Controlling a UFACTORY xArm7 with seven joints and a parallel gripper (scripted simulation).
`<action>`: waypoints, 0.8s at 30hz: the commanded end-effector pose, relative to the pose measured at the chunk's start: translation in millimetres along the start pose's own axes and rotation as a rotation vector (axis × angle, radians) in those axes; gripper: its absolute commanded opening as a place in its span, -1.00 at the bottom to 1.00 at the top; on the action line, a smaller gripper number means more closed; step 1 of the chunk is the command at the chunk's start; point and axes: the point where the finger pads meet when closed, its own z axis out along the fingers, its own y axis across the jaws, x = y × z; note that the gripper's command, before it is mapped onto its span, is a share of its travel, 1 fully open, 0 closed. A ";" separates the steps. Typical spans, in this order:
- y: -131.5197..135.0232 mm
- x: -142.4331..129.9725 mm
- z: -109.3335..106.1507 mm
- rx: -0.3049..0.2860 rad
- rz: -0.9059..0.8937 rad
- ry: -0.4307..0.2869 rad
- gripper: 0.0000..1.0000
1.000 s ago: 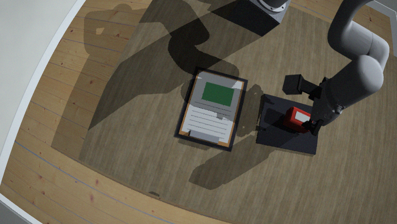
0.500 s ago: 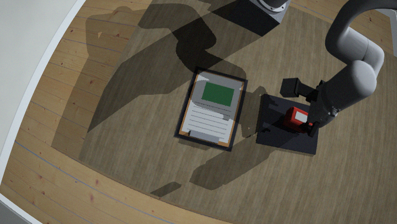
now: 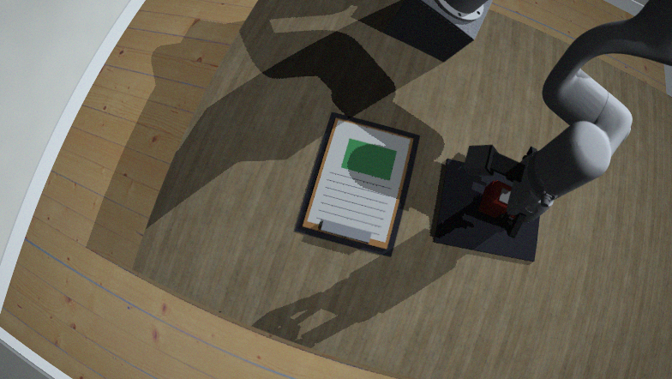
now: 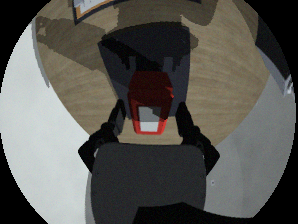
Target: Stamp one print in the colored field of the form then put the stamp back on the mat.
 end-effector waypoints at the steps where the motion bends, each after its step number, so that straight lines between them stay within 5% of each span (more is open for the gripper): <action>1: -2.4 -1.2 14.4 0.004 -0.001 -0.007 0.86; 20: -2.4 -1.2 20.9 0.004 -0.001 -0.007 0.86; 21: -2.4 -1.2 20.9 0.004 -0.001 -0.007 -0.35; 24: -2.4 -1.2 20.9 0.004 -0.001 -0.007 -0.35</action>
